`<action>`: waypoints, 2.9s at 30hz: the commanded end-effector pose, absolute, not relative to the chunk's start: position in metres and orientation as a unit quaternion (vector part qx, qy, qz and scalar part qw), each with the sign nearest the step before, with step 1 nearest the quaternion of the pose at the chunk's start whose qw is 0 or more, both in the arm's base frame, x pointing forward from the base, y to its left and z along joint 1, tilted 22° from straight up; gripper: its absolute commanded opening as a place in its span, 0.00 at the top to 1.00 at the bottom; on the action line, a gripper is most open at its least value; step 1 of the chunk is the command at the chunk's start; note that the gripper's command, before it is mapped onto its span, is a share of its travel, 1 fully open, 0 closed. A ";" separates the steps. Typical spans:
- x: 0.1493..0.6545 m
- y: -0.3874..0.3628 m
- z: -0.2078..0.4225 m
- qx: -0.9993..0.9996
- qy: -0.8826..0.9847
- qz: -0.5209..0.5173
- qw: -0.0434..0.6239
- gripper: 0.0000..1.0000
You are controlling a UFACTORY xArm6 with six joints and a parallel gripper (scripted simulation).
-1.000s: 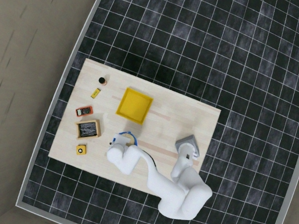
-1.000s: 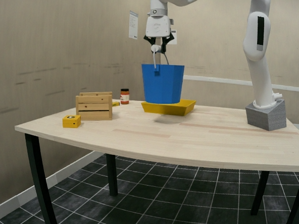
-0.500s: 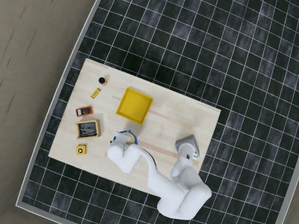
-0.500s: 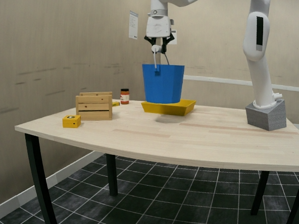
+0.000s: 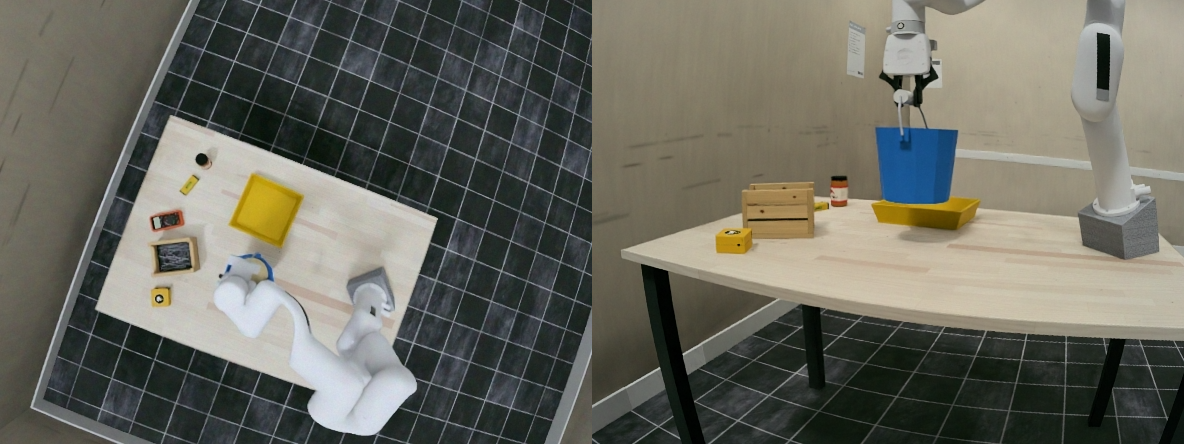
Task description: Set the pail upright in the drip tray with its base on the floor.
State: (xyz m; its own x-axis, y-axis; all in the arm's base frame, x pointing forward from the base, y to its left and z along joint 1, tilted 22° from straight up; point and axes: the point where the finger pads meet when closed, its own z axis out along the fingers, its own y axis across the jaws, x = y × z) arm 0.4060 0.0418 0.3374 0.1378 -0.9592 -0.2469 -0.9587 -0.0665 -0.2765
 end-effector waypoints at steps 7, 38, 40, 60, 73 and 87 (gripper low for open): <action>0.411 0.028 0.336 -0.730 0.656 -0.003 0.190 1.00; 0.431 -0.042 0.321 -0.730 0.656 -0.003 0.190 1.00; 0.431 -0.042 0.321 -0.730 0.656 -0.003 0.190 1.00; 0.446 -0.098 0.309 -0.730 0.656 -0.003 0.190 1.00; 0.456 -0.132 0.302 -0.730 0.656 -0.003 0.190 1.00; 0.464 -0.160 0.295 -0.730 0.656 -0.003 0.190 1.00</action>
